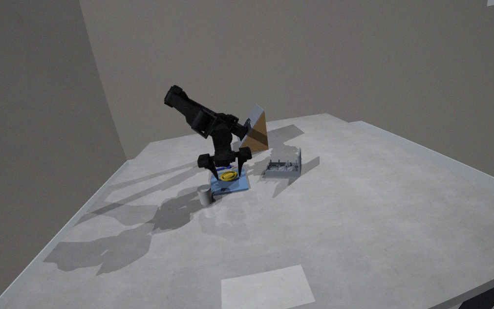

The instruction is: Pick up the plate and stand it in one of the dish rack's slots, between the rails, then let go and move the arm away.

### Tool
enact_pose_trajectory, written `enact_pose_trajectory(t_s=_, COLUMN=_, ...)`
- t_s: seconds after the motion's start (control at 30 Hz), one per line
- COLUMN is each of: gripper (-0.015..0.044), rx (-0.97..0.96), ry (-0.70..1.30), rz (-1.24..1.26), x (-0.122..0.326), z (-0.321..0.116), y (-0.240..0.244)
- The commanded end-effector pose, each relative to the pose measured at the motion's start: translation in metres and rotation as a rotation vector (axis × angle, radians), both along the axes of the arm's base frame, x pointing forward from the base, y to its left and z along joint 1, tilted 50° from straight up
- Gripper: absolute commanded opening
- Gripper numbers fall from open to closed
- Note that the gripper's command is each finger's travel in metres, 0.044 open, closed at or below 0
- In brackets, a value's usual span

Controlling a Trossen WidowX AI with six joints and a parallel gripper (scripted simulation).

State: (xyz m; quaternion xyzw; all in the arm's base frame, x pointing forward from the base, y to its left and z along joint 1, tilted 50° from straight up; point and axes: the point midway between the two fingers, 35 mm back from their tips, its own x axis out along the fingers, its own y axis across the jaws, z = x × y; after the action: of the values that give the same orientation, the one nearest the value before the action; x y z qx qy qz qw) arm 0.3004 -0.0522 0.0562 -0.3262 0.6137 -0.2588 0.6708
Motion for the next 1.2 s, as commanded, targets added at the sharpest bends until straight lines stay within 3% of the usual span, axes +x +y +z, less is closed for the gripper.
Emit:
enact_pose_trajectory(t_s=0.0, gripper=0.0367, rx=-0.008, ry=0.011, rz=0.004, x=-0.002, z=-0.002, y=-0.002)
enact_pose_trajectory(t_s=0.13, gripper=0.0367, rx=-0.008, ry=0.011, rz=0.004, x=-0.002, z=-0.002, y=-0.002)
enact_pose_trajectory(t_s=0.5, gripper=0.0294, rx=-0.008, ry=0.011, rz=0.004, x=-0.002, z=-0.002, y=-0.002)
enact_pose_trajectory(t_s=0.87, gripper=0.0005, rx=0.01, ry=0.015, rz=0.05, x=0.003, z=0.025, y=0.036)
enact_pose_trajectory(t_s=1.17, gripper=0.0, rx=0.02, ry=0.021, rz=0.091, x=0.002, z=0.054, y=0.073)
